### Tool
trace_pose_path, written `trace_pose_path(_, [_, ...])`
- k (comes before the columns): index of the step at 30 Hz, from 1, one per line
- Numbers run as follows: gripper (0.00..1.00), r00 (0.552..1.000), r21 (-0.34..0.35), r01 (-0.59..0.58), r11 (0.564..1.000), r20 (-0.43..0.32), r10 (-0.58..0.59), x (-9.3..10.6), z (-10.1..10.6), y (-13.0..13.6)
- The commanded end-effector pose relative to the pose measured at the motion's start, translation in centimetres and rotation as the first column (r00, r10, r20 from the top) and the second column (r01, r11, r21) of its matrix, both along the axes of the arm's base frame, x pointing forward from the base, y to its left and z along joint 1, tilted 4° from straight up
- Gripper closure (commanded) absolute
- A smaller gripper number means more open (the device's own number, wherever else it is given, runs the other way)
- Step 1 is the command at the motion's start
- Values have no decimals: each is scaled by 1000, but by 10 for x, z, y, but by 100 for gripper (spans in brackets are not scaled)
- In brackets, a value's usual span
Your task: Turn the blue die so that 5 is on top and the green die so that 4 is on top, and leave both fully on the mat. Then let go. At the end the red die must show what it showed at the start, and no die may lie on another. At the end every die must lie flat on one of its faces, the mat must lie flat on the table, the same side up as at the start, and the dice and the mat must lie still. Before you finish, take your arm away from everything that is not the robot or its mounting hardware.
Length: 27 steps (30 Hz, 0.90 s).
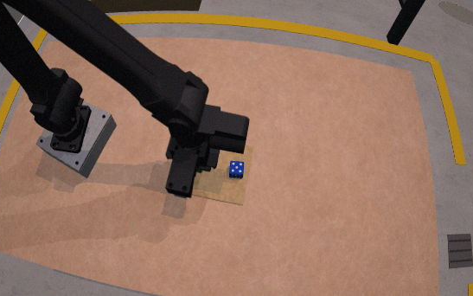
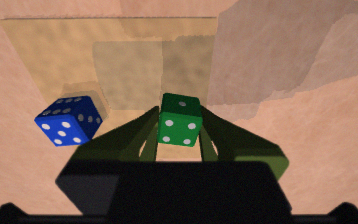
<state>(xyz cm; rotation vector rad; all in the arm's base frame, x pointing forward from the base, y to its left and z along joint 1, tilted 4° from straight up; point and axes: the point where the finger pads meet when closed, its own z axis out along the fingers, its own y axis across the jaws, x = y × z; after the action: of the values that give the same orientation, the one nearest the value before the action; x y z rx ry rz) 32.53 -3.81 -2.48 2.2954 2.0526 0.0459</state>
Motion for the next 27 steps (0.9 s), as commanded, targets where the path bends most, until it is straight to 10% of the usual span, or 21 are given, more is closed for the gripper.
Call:
trace_pose_path(1, [74,1000,-2,0,1000,23,0,11,0,3])
trace_pose_path(27, [74,1000,-2,0,1000,16,0,7,-4,3])
